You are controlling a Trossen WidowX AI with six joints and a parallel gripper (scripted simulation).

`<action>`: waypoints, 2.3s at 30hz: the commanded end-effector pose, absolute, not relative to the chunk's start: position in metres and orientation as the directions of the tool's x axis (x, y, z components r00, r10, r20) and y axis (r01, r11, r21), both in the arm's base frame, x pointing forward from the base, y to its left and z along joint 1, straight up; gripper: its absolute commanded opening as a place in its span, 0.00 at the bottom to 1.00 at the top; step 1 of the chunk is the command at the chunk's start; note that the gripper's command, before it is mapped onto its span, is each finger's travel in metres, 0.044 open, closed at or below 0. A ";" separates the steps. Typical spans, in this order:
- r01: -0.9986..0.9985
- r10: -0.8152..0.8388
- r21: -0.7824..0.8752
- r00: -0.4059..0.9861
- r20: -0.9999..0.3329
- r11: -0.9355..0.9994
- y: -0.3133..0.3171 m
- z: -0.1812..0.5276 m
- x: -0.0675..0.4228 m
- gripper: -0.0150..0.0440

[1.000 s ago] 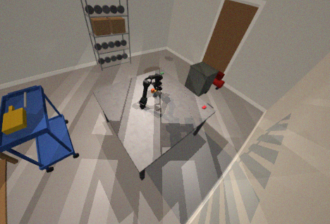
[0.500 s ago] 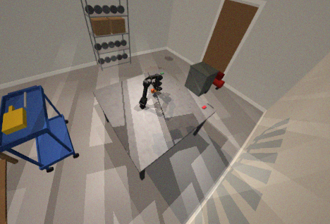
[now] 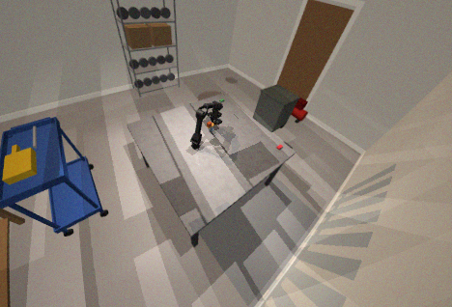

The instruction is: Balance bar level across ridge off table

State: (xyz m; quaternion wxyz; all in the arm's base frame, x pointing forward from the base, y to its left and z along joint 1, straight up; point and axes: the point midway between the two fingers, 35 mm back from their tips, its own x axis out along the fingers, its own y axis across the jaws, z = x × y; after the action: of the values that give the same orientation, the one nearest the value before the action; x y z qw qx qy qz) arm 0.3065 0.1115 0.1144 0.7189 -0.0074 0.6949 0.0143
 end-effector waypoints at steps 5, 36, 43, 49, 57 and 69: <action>-0.027 0.012 0.011 0.032 -0.999 1.000 0.112 0.113 0.306 0.25; -0.027 0.012 0.011 0.032 -0.999 1.000 0.112 0.111 0.306 0.25; -0.027 0.012 0.011 0.032 -0.999 1.000 0.112 0.110 0.306 0.25; -0.027 0.012 0.011 0.032 -0.999 1.000 0.111 0.109 0.306 0.25; -0.027 0.012 0.011 0.032 -0.999 1.000 0.111 0.109 0.306 0.25; -0.027 0.012 0.011 0.032 -0.999 1.000 0.111 0.108 0.306 0.25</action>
State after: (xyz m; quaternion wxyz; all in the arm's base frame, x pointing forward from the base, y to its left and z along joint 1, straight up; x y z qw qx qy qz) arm 0.3065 0.1116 0.1100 0.7193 -0.0068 0.6945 0.0148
